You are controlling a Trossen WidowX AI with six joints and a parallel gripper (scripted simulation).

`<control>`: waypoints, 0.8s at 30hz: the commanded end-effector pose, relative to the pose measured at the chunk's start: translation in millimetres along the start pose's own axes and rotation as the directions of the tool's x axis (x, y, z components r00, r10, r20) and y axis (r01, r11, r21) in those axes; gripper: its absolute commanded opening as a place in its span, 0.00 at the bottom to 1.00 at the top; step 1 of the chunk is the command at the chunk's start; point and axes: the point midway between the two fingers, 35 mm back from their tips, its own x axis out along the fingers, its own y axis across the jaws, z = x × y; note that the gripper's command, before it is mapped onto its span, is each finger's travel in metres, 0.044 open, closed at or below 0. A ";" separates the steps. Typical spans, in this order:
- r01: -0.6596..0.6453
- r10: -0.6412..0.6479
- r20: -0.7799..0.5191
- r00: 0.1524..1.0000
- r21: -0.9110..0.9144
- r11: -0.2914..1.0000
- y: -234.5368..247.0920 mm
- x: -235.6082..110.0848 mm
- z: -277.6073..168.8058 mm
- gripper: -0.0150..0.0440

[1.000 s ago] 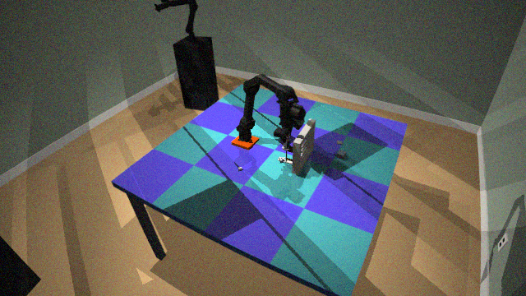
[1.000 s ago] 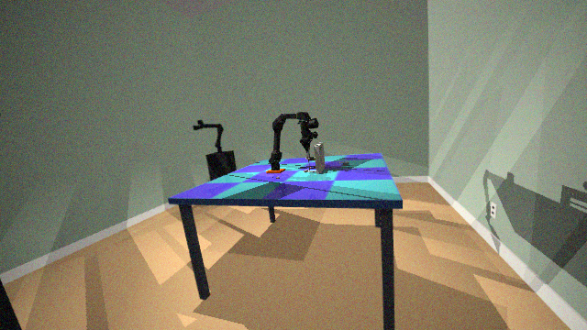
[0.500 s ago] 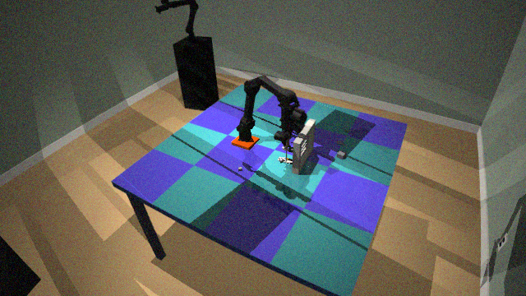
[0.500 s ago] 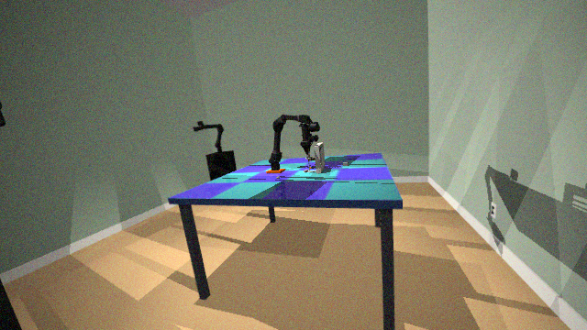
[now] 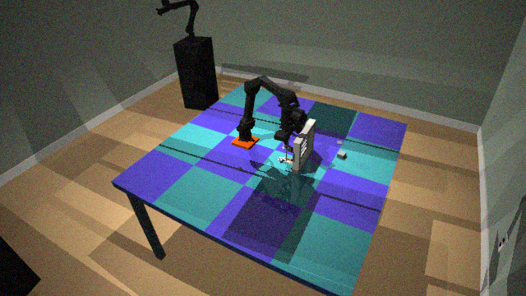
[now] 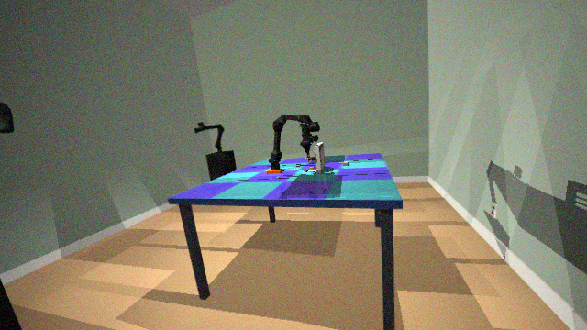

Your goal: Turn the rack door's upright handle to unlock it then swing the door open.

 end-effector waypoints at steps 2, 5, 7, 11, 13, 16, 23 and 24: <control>0.000 0.000 -0.001 1.000 0.005 1.000 0.0 0.5 0.1 0.29; 0.000 0.000 -0.001 1.000 0.005 1.000 0.0 0.5 0.1 0.28; 0.000 0.000 -0.001 1.000 0.037 0.999 0.0 0.5 0.1 0.28; 0.000 0.000 0.000 1.000 0.224 0.975 0.1 0.4 0.1 0.28; 0.000 0.000 0.000 1.000 0.319 0.948 0.1 0.4 0.1 0.28; 0.000 0.000 0.001 1.000 0.455 0.891 0.1 0.3 0.1 0.28; 0.000 0.000 0.000 1.000 0.729 0.684 0.1 0.4 0.1 0.28; 0.000 0.000 0.000 1.000 0.762 0.648 0.1 0.4 0.1 0.28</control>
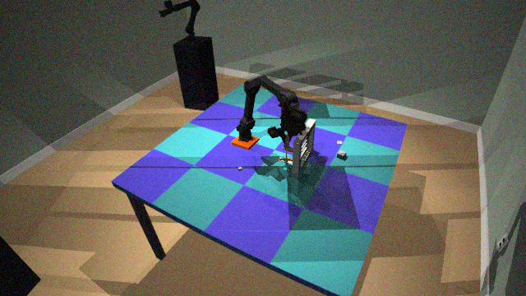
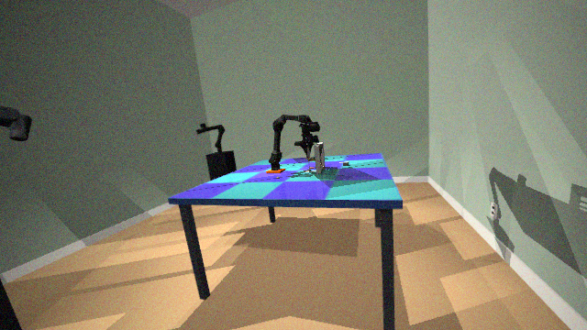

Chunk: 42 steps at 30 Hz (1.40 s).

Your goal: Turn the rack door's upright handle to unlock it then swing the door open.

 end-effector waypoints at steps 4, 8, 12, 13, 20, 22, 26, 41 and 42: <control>0.000 0.000 0.000 1.000 0.339 0.941 0.1 0.3 0.0 0.28; 0.000 0.000 0.000 1.000 0.517 0.856 0.1 0.3 0.0 0.28; 0.000 0.000 -0.001 1.000 0.675 0.738 0.1 0.3 0.0 0.28; 0.000 0.000 -0.001 1.000 0.710 0.704 0.1 0.4 0.0 0.28; 0.001 0.000 -0.001 1.000 0.906 0.422 0.0 0.4 0.0 0.28; 0.001 0.000 -0.001 1.000 0.932 0.363 0.0 0.4 0.0 0.28; 0.001 0.000 -0.001 1.000 0.935 0.355 0.0 0.4 0.0 0.28; 0.001 0.000 -0.001 1.000 0.935 0.355 0.0 0.4 0.0 0.68; 0.001 0.000 -0.001 1.000 0.935 0.355 0.0 0.4 0.0 0.73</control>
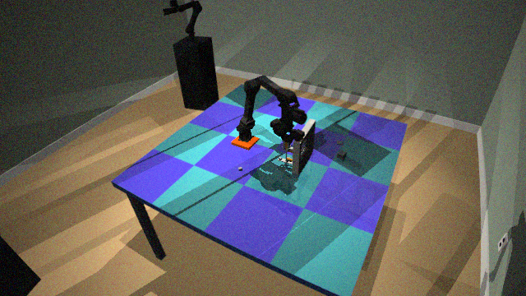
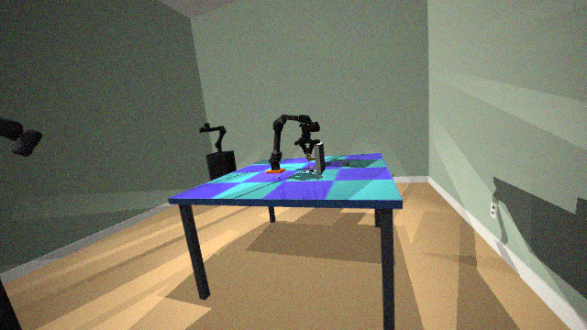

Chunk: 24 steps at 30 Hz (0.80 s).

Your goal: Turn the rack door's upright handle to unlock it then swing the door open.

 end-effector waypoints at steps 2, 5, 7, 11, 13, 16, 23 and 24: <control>0.001 -0.001 -0.001 1.000 -0.002 1.000 0.0 0.2 -0.1 0.74; 0.000 -0.001 -0.001 1.000 -0.117 0.993 0.0 0.2 -0.1 0.74; 0.000 -0.001 -0.001 1.000 -0.215 0.977 0.0 0.2 -0.1 0.74; 0.000 0.000 -0.001 1.000 -0.403 0.915 0.0 0.2 -0.1 0.74; 0.000 0.000 -0.001 1.000 -0.491 0.871 0.0 0.2 -0.1 0.74; 0.000 0.000 -0.001 1.000 -0.615 0.789 0.0 0.2 -0.1 0.74; -0.001 0.000 -0.001 1.000 -0.846 0.533 0.0 0.2 -0.1 0.74; -0.001 0.000 -0.001 1.000 -0.872 0.490 0.0 0.2 -0.1 0.74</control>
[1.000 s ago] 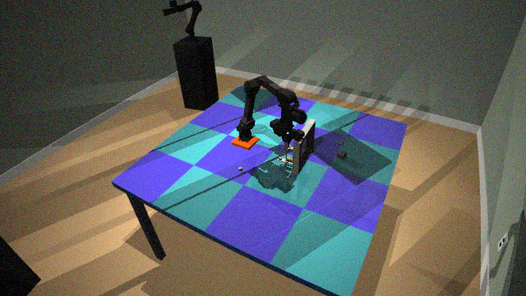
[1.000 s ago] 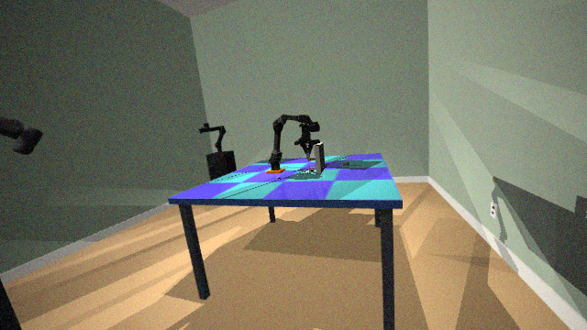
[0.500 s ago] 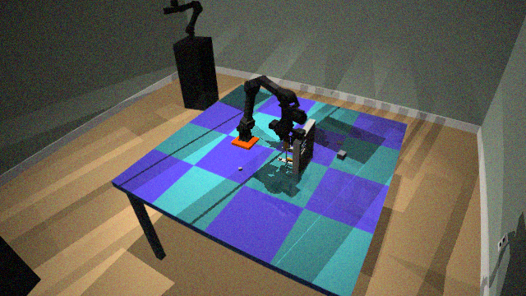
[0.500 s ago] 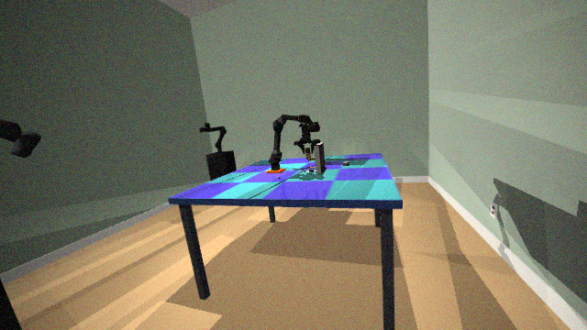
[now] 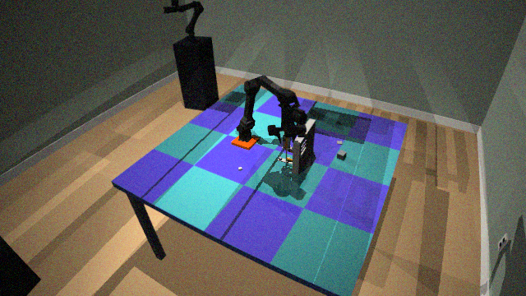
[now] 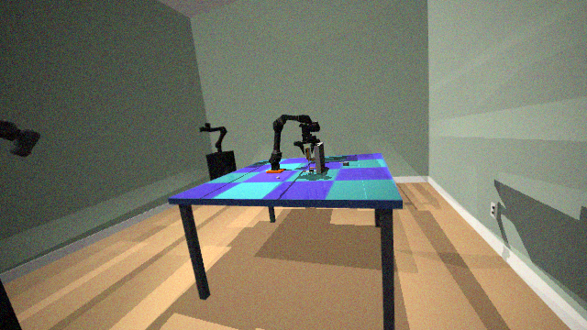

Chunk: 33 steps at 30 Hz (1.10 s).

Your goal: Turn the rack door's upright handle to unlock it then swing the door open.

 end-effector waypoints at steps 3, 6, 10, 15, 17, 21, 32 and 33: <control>-0.001 0.001 -0.001 1.000 -0.293 0.956 0.1 0.1 -0.1 0.74; -0.001 0.001 -0.001 1.000 -0.431 0.902 0.1 0.1 -0.1 0.74; -0.001 0.001 -0.001 1.000 -0.600 0.800 0.1 0.1 -0.1 0.74; -0.001 0.000 -0.001 1.000 -0.778 0.628 0.1 0.1 -0.1 0.74; -0.001 0.000 -0.001 1.000 -0.837 0.548 0.1 0.1 -0.1 0.74; -0.001 0.000 -0.001 1.000 -0.928 0.373 0.1 0.2 -0.1 0.74; -0.001 0.000 -0.001 1.000 -0.987 -0.163 0.1 0.2 -0.1 0.74; -0.001 0.000 -0.001 1.000 -0.977 -0.211 0.1 0.2 -0.1 0.74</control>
